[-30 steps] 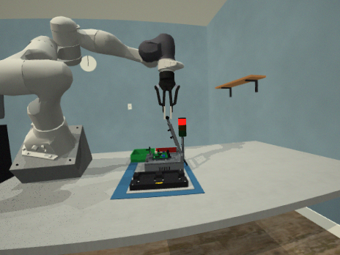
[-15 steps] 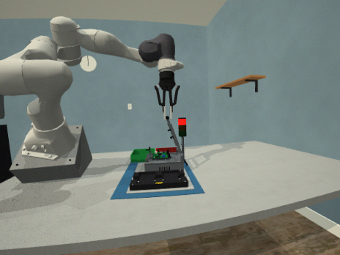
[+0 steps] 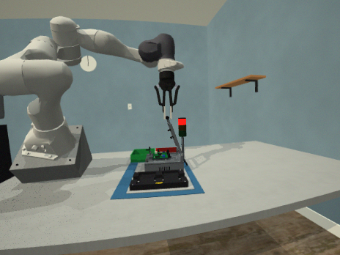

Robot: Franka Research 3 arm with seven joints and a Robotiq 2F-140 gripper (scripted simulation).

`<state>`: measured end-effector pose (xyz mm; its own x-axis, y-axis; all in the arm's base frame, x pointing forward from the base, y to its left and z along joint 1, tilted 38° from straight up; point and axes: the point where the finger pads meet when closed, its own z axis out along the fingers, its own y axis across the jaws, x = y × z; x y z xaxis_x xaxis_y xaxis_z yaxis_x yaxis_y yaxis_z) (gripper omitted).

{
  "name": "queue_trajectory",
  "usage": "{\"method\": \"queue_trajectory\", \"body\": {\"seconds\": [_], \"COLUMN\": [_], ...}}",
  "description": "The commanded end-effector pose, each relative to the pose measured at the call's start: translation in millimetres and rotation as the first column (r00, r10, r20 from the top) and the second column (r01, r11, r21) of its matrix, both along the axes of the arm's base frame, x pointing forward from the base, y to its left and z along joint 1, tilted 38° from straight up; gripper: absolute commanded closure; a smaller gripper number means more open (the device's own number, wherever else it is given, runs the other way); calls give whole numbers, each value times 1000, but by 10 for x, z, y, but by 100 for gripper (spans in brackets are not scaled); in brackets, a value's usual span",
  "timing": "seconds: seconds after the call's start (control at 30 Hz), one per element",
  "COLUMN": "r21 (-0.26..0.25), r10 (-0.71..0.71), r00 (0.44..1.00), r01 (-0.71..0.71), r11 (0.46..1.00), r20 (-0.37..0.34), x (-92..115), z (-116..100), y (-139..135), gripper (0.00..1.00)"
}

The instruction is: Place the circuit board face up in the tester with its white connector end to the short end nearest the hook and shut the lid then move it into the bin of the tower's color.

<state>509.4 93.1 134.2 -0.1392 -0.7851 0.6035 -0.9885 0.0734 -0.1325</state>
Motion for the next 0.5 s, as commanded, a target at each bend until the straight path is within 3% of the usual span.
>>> {"method": "queue_trajectory", "body": {"seconds": [0.0, 0.47], "r21": [-1, -1], "r10": [7, 7], "r00": [1000, 1000], "r01": [-7, -7], "r11": [1000, 1000], "r20": [7, 7], "x": [19, 9], "z": [-7, -15], "y": [-10, -16], "gripper": [84, 84]}}
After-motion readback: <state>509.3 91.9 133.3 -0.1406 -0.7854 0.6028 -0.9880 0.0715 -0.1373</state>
